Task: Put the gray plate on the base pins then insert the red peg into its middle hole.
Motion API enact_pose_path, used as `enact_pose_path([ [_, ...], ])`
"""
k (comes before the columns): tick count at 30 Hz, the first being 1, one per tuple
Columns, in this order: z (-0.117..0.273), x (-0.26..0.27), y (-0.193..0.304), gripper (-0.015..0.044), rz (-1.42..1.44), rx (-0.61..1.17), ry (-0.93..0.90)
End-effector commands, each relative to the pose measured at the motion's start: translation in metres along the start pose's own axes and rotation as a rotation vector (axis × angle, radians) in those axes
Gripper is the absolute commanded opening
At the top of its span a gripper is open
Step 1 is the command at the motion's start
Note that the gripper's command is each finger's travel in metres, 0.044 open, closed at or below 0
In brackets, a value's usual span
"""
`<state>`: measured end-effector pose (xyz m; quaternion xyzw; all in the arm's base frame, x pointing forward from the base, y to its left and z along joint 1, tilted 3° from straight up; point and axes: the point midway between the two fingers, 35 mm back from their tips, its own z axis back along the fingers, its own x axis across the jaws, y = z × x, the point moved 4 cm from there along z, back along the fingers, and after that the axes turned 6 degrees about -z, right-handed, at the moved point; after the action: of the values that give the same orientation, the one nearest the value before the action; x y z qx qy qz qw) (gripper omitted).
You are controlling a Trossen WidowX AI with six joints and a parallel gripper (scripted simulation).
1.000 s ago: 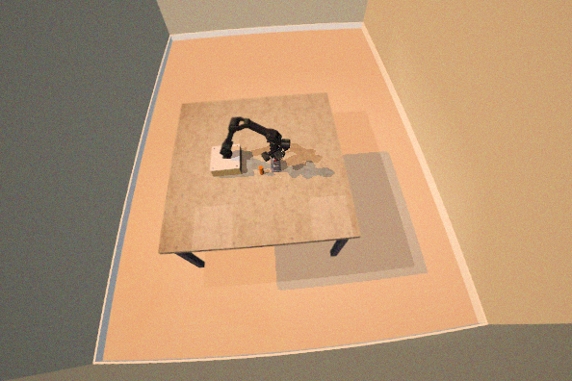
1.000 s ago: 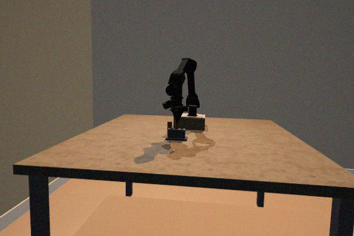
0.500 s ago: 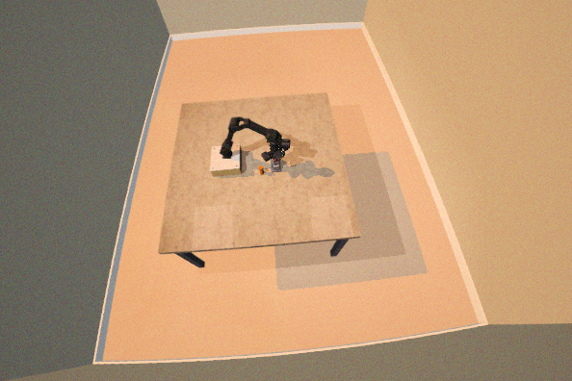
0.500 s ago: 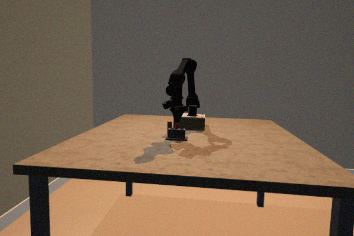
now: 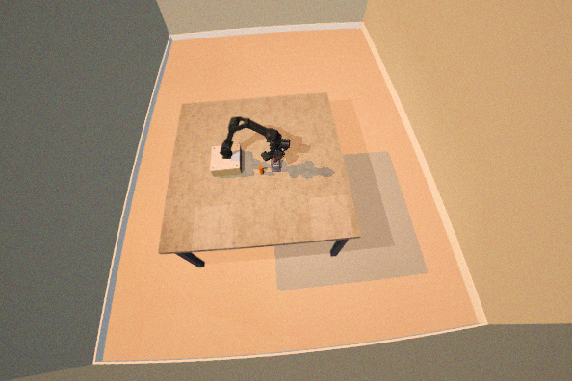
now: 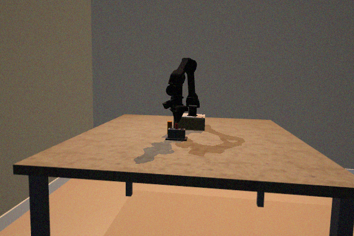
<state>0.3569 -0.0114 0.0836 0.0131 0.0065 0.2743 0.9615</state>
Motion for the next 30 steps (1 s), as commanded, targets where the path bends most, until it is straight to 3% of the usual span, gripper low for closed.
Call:
enact_pose_path([
  [1,0.0039,-0.0002,0.0004,0.015,0.004,-0.007,-0.003],
  [30,0.0108,-0.0018,0.0044,0.015,0.004,-0.006,-0.003],
])
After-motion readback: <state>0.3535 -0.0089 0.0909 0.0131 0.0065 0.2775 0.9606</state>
